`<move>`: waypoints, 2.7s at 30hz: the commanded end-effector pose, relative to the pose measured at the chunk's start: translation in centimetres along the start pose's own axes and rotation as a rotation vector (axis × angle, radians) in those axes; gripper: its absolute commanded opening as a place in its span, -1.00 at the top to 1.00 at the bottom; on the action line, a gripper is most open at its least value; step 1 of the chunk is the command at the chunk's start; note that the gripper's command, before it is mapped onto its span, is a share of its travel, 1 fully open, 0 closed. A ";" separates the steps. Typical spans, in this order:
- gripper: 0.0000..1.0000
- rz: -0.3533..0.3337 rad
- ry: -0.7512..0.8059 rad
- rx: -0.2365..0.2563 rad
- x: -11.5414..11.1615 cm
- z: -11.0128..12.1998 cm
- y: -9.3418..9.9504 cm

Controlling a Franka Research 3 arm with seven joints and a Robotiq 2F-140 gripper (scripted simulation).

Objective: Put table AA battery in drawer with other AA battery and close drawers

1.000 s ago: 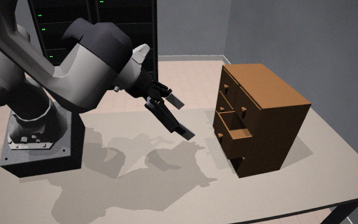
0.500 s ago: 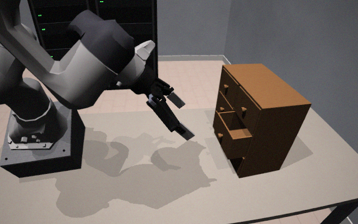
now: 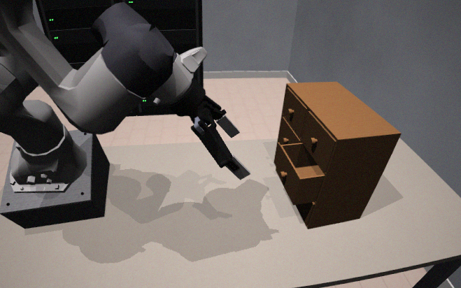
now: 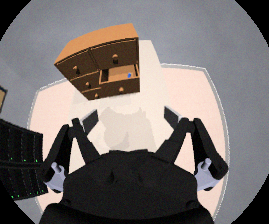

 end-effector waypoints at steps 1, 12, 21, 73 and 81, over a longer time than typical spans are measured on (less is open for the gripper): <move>-1.00 -0.147 0.089 0.004 1.7 -0.6 0.3; -1.00 -0.284 0.071 0.008 3.6 -0.7 0.9; -1.00 -0.286 0.049 -0.003 4.3 -0.8 1.7; -1.00 -0.650 0.087 0.019 7.8 -0.8 0.4; -1.00 -0.650 0.087 0.019 7.8 -0.8 0.4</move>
Point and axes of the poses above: the point where the finger pads meet when closed, its own y axis back along the fingers, its own z axis across the jaws, x = y × z, the point moved 10 cm from there along y, back along the fingers, and after that the axes turned 4 degrees about y, right-handed, at the moved point
